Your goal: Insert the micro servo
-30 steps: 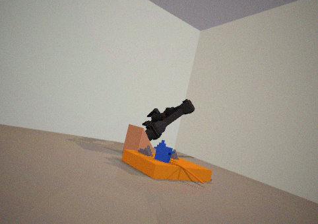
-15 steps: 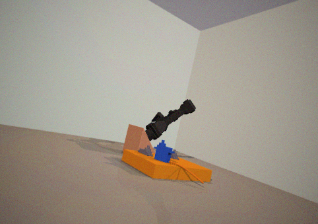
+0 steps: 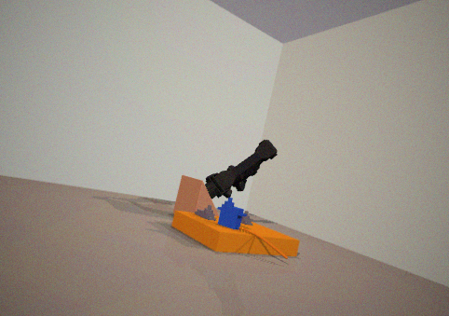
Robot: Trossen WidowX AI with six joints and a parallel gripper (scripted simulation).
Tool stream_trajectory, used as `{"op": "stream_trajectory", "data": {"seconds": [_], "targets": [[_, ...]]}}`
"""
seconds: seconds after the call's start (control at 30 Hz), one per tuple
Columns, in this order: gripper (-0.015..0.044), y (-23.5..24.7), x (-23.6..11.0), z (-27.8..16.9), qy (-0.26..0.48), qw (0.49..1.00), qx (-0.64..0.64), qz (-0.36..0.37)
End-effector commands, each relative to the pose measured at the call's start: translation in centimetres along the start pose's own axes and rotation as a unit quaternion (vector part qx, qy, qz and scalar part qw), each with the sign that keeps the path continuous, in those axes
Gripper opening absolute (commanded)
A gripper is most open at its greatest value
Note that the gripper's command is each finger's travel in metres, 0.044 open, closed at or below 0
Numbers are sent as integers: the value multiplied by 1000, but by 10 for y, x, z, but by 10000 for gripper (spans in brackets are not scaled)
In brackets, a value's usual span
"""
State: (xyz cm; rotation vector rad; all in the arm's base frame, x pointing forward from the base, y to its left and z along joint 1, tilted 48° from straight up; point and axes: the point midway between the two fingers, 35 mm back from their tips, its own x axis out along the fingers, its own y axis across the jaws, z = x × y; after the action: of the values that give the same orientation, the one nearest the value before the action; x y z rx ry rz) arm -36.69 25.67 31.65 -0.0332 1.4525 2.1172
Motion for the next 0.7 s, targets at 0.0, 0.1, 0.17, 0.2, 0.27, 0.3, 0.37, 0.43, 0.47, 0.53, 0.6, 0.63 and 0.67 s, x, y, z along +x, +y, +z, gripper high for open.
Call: {"op": "stream_trajectory", "data": {"seconds": [0.0,0.1,0.17,0.2,0.27,0.3,0.37,0.43,0.47,0.53,0.6,0.63,0.67], "targets": [[440,-6,-10,25,-28,1000,9,-4],[440,-11,-17,42,-48,999,17,-8],[440,-15,-23,53,-62,998,23,-10],[440,-16,-26,59,-68,997,26,-11],[440,-20,-32,69,-81,996,31,-14],[440,-21,-35,75,-88,995,34,-15],[440,-25,-42,85,-102,994,39,-17],[440,-28,-49,96,-116,992,45,-19],[440,-30,-52,101,-123,991,47,-21],[440,-33,-58,110,-134,989,52,-22],[440,-36,-65,119,-146,987,56,-24],[440,-38,-69,123,-153,986,58,-26],[440,-40,-73,128,-160,985,61,-27]]}}
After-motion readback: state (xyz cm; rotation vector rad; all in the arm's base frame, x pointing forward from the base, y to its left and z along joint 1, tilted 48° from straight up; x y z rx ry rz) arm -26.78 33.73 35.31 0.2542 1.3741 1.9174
